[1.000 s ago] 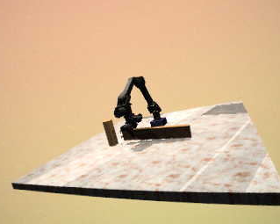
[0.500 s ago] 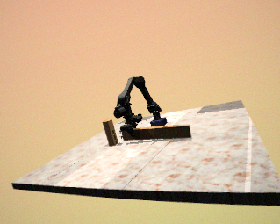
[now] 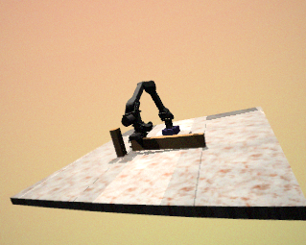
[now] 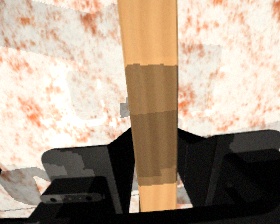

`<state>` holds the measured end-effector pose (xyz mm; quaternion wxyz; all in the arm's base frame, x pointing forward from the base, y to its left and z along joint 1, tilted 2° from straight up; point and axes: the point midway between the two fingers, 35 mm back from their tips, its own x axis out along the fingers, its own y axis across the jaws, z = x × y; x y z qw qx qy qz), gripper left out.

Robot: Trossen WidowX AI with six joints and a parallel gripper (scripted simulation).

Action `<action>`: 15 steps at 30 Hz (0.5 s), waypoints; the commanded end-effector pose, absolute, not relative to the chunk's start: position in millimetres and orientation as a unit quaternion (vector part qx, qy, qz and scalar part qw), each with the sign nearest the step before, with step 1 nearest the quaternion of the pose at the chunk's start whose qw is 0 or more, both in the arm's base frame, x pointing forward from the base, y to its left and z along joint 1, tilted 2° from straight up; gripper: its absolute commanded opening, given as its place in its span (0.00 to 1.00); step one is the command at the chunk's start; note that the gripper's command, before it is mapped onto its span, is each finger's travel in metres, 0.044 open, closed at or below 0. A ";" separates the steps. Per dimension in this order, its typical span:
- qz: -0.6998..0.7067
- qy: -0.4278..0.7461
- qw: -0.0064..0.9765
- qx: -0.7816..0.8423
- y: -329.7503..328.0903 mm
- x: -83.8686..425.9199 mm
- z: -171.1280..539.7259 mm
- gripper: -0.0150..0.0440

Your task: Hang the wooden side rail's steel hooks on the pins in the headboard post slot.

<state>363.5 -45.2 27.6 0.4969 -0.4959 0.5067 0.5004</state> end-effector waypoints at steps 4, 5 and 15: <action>0.498 0.504 0.497 -0.500 -46.7 364.8 30.9 0.25; 0.498 0.504 0.497 -0.500 -46.8 364.9 31.0 0.25; 0.498 0.504 0.497 -0.500 -47.5 365.6 31.7 0.25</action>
